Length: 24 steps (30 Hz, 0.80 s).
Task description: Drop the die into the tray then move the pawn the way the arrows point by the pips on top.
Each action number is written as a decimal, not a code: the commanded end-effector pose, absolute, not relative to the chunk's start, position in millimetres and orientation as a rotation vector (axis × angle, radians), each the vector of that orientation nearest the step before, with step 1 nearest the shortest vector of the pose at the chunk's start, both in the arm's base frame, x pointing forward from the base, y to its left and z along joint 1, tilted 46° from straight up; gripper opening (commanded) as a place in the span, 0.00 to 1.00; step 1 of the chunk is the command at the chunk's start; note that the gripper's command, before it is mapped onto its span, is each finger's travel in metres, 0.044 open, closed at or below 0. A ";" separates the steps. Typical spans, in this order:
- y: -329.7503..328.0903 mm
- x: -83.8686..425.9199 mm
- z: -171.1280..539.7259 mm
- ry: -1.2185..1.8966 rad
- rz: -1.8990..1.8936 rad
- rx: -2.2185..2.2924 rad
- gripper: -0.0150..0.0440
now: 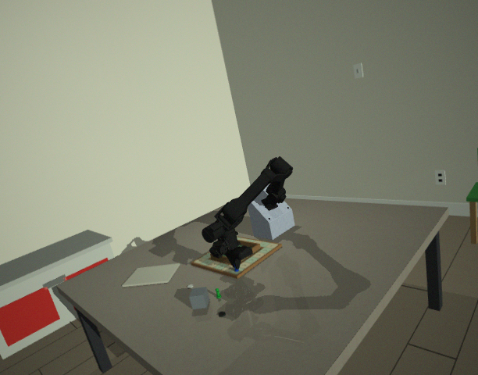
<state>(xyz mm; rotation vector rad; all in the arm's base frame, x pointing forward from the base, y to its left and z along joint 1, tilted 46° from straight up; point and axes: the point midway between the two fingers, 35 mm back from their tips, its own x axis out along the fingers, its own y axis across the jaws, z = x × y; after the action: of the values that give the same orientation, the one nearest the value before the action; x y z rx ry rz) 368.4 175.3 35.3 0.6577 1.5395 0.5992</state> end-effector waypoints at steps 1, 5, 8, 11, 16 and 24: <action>174.0 368.9 36.1 1.538 0.598 0.658 0.57; 166.3 369.9 43.4 1.538 0.596 0.658 0.74; 141.2 370.6 68.0 1.541 0.592 0.661 0.88; 139.3 370.5 70.0 1.541 0.592 0.661 1.00; 124.3 370.9 79.4 1.540 0.589 0.657 1.00; 26.3 300.1 52.9 1.524 0.579 0.578 1.00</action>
<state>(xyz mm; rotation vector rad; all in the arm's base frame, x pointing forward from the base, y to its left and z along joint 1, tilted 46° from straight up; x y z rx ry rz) 336.4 66.6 62.0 0.6008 1.5254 0.5812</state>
